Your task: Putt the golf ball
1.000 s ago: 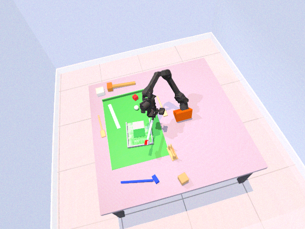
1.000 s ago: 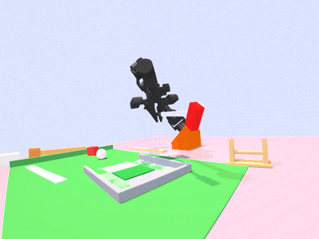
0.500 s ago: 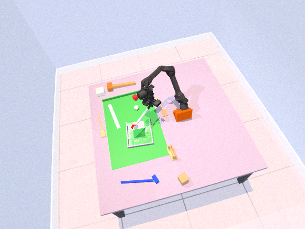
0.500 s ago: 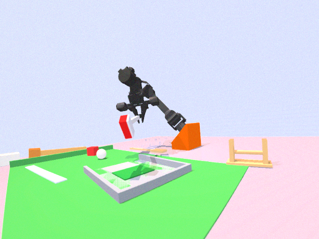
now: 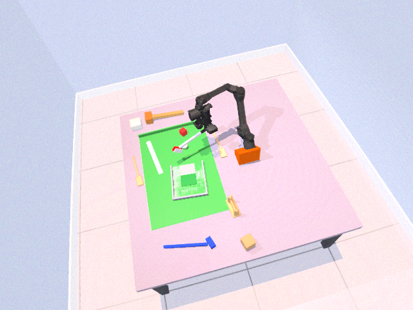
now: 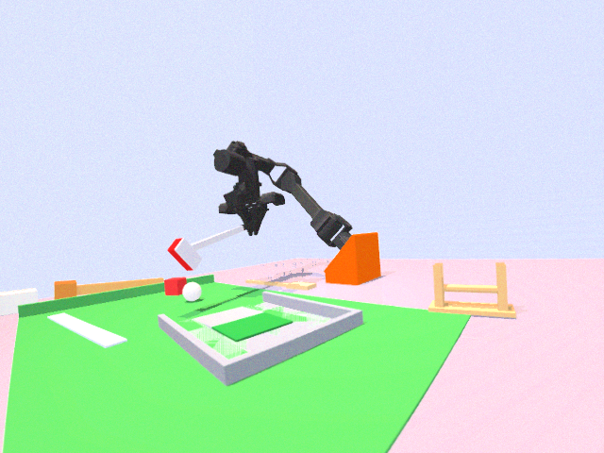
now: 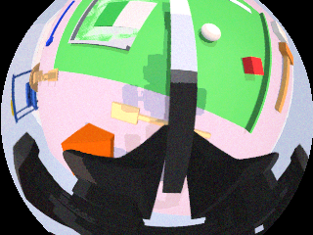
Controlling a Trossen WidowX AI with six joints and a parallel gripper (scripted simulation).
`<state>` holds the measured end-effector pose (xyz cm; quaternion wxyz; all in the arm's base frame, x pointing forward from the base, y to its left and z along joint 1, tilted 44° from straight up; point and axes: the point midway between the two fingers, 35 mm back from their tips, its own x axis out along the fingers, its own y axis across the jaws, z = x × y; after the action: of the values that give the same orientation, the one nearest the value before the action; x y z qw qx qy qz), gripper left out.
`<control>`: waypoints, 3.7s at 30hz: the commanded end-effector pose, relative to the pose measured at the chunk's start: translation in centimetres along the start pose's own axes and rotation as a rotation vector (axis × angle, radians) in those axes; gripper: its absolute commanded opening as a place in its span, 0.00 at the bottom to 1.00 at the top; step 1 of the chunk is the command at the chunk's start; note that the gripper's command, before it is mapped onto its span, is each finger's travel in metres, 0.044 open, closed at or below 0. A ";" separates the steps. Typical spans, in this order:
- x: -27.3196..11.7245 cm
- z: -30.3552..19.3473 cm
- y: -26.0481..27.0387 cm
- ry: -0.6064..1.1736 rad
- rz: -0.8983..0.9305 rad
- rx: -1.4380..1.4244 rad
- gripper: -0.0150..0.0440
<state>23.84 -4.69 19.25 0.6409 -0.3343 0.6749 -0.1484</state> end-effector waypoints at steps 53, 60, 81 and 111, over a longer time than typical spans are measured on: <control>6.0 -5.6 -4.3 0.037 -0.071 0.388 0.25; 6.2 -6.0 -5.3 0.030 -0.071 0.390 0.25; 7.3 -1.7 5.0 0.028 -0.062 0.389 0.25; 2.2 -1.4 6.0 0.029 -0.066 0.386 0.25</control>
<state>21.00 -2.05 14.01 0.6773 -0.2236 0.6323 -0.3024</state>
